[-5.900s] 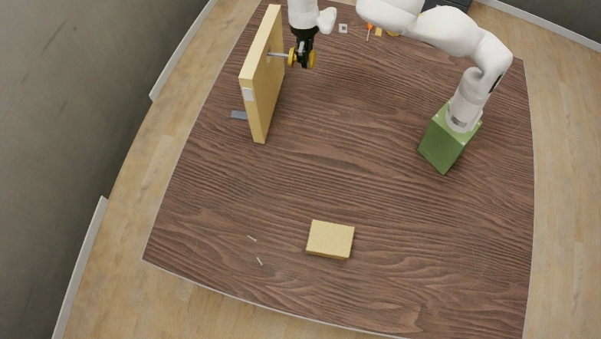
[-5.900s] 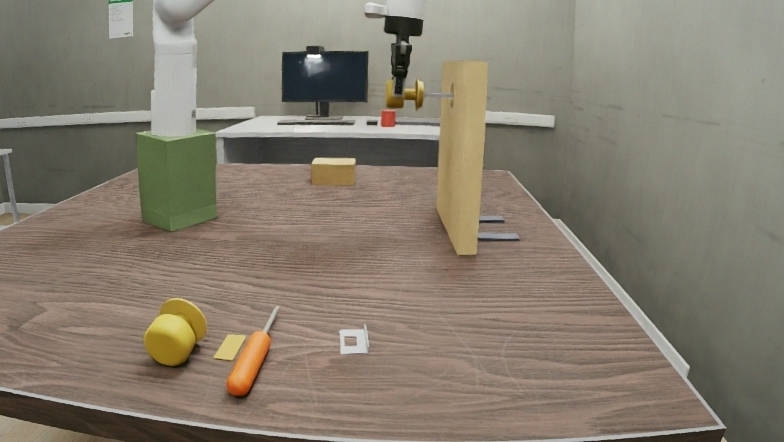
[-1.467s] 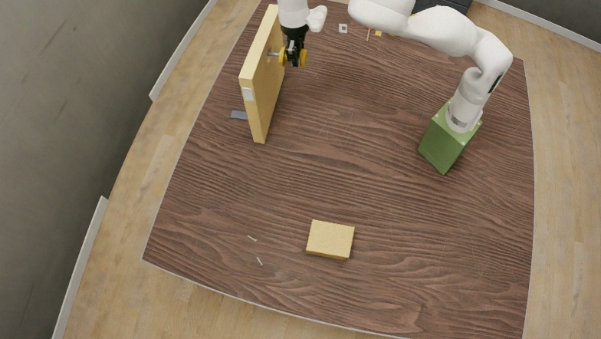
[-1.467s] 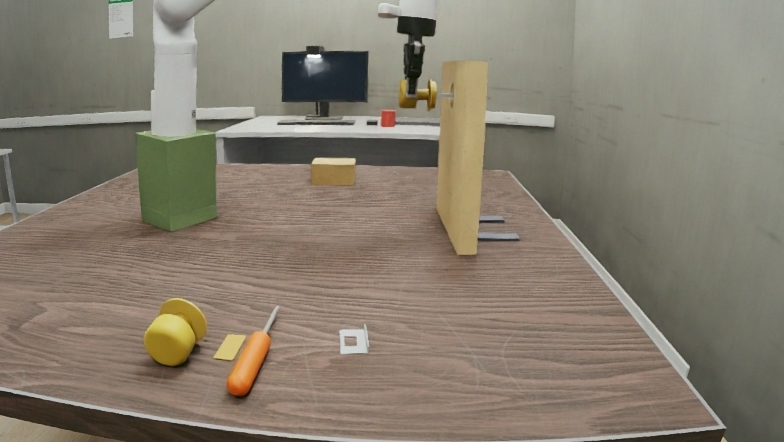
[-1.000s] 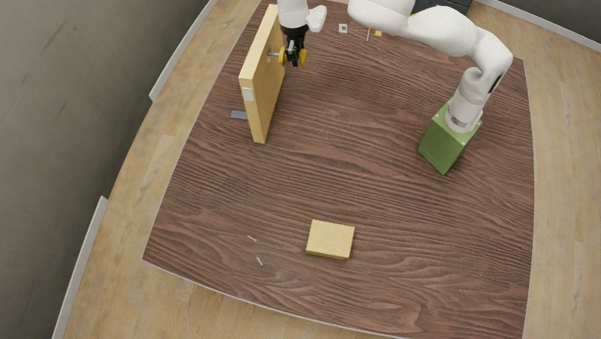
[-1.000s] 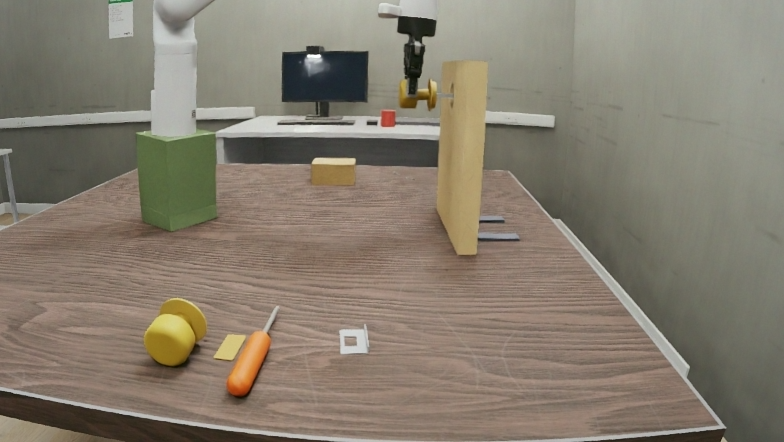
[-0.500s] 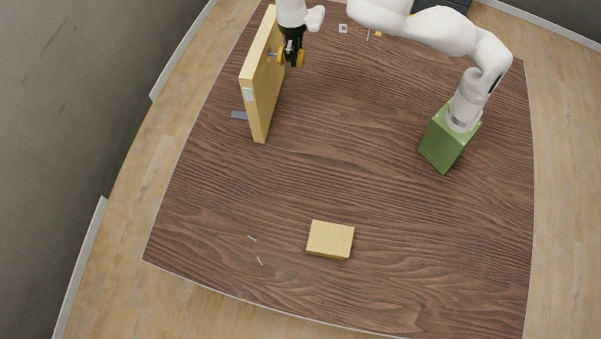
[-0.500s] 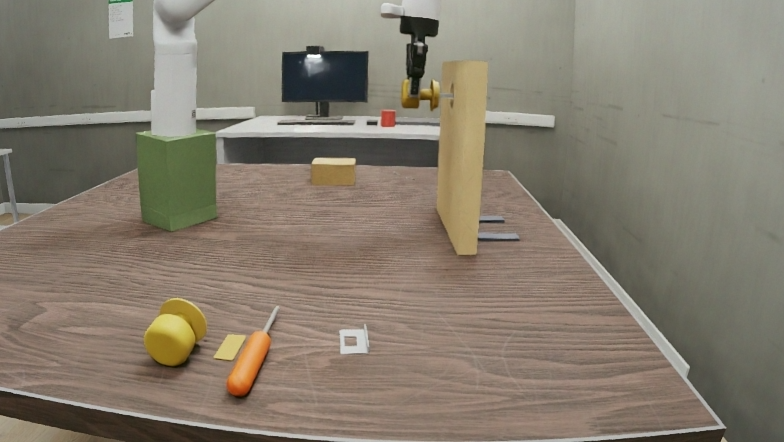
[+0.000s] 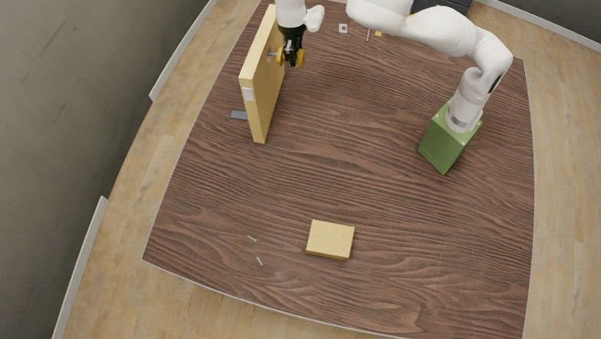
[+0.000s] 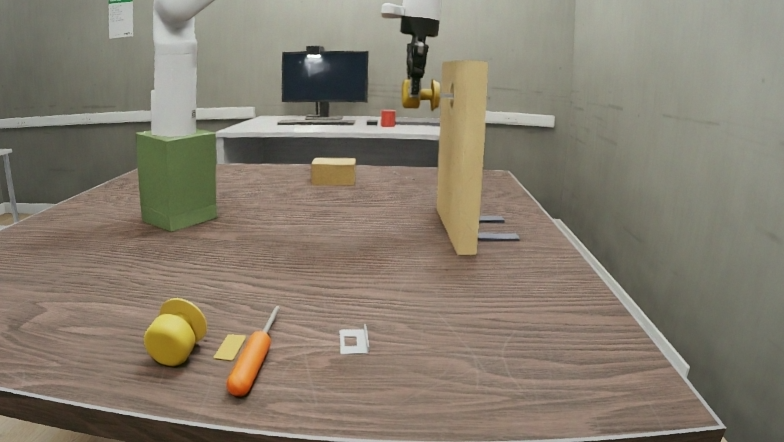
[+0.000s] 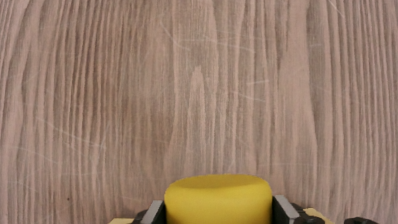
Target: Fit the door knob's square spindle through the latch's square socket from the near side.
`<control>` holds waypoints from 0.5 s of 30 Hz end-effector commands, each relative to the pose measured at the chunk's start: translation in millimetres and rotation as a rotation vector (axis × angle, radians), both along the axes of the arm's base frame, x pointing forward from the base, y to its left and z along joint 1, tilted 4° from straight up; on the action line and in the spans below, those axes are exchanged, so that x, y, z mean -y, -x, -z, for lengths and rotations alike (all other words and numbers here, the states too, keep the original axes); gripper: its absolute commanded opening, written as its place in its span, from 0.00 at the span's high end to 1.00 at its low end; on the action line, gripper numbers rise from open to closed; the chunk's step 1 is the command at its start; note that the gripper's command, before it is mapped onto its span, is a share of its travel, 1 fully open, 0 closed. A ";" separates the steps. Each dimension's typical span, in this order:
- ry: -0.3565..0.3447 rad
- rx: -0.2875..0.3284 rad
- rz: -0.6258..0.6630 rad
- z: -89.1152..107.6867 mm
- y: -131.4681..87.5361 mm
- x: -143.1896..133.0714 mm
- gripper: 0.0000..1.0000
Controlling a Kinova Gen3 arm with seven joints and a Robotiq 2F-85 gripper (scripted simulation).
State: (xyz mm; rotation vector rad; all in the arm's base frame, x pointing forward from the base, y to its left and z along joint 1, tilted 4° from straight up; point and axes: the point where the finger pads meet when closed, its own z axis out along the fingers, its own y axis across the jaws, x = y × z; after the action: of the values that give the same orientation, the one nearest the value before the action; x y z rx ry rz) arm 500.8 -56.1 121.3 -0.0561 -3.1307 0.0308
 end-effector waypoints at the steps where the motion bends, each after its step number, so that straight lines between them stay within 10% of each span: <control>1: 0.000 0.002 0.000 -0.9 -2.3 0.4 0.37; 15: 0.000 0.002 0.000 -1.1 -4.5 0.5 0.37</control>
State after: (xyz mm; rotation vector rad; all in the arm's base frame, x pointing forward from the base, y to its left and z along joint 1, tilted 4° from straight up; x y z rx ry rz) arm 504.9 -56.4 121.5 -0.0553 -3.1310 0.0315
